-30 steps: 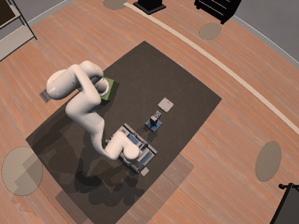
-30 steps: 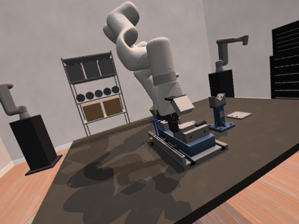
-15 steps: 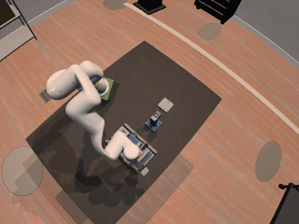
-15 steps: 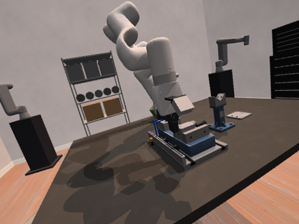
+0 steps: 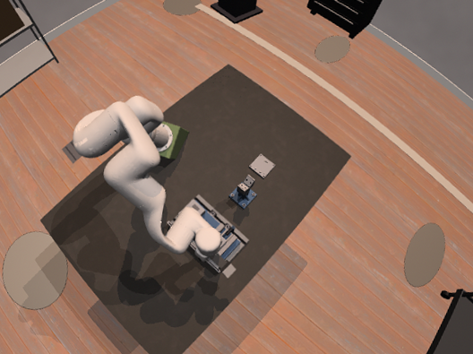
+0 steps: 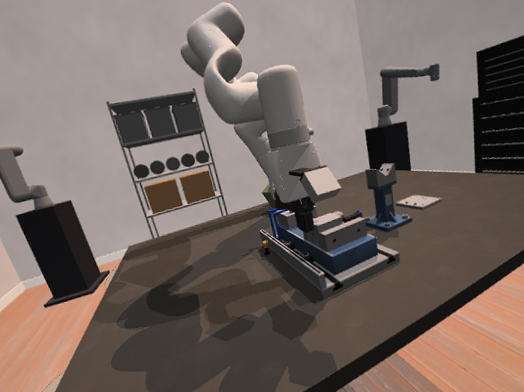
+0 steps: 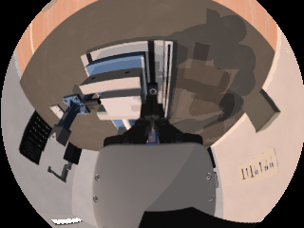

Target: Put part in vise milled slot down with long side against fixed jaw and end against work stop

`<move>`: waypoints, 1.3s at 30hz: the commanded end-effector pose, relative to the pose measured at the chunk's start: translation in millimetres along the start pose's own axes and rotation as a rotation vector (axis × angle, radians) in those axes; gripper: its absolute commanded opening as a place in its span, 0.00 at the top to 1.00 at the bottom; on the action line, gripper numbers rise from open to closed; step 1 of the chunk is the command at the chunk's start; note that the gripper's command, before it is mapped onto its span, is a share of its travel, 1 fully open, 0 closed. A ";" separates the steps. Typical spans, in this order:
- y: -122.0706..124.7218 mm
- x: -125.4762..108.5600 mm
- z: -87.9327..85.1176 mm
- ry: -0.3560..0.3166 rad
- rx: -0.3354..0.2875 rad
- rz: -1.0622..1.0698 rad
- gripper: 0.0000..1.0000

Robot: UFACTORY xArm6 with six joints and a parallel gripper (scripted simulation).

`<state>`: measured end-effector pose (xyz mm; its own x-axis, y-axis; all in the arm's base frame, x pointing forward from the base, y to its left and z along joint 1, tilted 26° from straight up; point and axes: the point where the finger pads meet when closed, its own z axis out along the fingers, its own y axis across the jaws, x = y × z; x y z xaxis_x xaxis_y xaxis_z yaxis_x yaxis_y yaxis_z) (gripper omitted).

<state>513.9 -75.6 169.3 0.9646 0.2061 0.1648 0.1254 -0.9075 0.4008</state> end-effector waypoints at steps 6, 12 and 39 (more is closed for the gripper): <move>-0.4 1.4 -1.5 0.004 -0.001 0.001 1.00; -1.3 1.4 -1.5 0.004 -0.001 0.001 1.00; -6.5 1.4 -1.5 0.004 -0.001 0.001 1.00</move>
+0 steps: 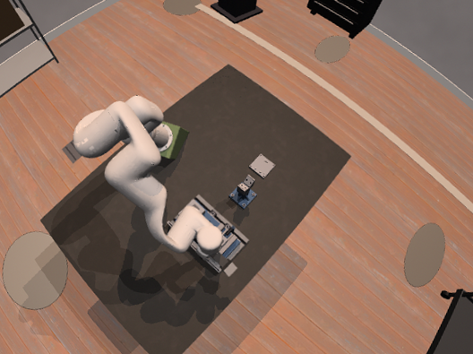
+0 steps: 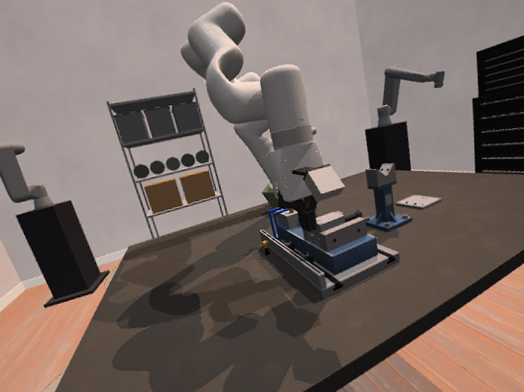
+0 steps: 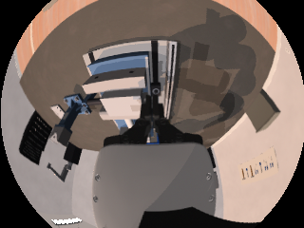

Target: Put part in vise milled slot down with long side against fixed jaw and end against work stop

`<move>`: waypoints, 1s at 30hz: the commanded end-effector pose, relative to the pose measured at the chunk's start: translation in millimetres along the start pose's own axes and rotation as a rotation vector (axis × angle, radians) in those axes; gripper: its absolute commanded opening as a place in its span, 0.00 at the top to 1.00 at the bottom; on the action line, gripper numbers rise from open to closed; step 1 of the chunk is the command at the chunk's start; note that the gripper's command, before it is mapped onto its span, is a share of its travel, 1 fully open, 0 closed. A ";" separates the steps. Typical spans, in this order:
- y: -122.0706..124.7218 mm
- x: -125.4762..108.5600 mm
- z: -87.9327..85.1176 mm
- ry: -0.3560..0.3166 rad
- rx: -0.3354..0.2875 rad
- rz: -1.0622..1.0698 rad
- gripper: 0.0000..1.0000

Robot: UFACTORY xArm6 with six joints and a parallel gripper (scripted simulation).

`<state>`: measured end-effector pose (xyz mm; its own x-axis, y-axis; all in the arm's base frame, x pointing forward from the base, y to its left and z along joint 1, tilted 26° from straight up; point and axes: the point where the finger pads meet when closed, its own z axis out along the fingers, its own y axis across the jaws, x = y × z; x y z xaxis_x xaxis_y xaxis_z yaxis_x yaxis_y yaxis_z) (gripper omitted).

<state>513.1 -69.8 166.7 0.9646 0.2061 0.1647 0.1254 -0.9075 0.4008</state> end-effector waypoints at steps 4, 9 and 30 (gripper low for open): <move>-1.2 1.4 -1.5 0.004 -0.001 0.001 1.00; -2.6 1.4 -1.5 0.004 -0.001 0.001 1.00; -8.4 1.4 -1.5 0.004 -0.001 0.001 1.00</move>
<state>512.1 -62.7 163.6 0.9646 0.2061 0.1648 0.1254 -0.9075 0.4009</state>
